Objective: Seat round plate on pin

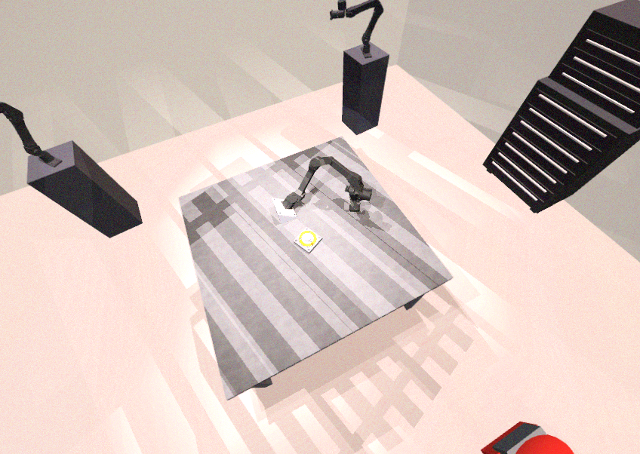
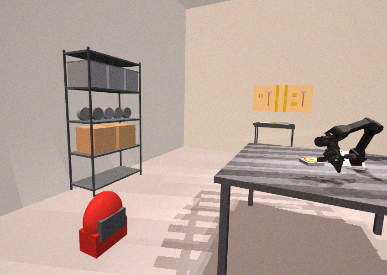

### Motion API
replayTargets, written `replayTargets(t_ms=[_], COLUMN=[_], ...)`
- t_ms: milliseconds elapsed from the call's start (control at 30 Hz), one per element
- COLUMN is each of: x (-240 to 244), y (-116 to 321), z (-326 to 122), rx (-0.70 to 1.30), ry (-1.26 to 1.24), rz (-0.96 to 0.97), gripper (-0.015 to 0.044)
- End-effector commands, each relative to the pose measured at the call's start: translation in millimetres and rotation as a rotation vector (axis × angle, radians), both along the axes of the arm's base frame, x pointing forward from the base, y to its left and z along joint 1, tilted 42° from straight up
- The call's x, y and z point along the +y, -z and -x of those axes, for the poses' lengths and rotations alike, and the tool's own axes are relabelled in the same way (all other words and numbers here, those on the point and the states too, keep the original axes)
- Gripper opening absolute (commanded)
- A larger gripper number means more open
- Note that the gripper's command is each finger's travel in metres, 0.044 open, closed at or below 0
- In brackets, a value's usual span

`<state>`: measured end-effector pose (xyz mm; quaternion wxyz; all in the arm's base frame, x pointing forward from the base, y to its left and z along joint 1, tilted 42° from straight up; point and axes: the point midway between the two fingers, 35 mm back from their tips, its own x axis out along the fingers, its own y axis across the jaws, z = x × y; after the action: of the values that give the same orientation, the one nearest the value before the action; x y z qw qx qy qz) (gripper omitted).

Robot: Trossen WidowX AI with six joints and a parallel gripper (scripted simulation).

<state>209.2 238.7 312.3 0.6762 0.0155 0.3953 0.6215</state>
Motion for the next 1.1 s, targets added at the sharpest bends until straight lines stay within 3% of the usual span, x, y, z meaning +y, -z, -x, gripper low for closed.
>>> replayTargets(t_ms=[0,233,400,500,700,1067], x=[-26,-114,-173,-225,-285,-280], y=[18,83,123,157,195,222], z=[-35,-103,-120,-122,-105,-107], rx=[0.033,0.215,0.351,0.478,0.652,0.678], ry=[0.119,0.412,0.562,0.681,0.818,0.837], rz=[0.050,0.174,0.226,0.253,0.262,0.260], gripper=[0.0000,0.0000,0.0000,0.0000,0.0000,0.0000])
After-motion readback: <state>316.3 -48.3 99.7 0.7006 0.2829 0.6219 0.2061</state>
